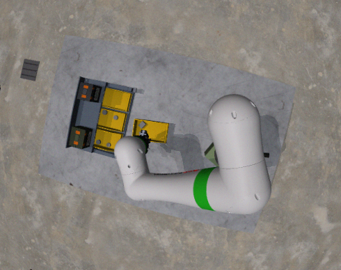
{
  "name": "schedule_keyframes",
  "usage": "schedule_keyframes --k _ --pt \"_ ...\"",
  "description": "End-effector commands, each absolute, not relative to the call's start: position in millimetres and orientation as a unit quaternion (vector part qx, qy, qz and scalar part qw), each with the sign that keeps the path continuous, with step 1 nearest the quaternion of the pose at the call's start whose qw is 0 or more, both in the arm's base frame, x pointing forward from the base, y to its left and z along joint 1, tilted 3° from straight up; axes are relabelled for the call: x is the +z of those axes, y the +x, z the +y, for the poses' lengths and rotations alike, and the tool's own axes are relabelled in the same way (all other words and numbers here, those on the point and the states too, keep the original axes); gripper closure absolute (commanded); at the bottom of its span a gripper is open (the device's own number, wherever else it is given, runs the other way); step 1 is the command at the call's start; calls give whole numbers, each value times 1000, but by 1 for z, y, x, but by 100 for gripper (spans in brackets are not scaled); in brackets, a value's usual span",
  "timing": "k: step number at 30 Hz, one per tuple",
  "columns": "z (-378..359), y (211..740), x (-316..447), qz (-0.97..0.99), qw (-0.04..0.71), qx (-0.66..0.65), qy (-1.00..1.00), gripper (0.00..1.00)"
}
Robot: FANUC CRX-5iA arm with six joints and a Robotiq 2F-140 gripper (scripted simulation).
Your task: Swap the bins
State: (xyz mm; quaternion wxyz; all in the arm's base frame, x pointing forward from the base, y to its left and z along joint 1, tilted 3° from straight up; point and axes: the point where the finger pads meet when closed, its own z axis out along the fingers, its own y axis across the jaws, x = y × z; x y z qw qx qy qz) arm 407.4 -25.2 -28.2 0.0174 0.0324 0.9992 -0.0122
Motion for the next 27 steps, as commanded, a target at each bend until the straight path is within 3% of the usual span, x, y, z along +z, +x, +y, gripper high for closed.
schedule_keyframes --k 1,27 --pt "-25 408 -19 999 19 -12 32 90" --pt "-24 407 20 999 19 -12 32 90"
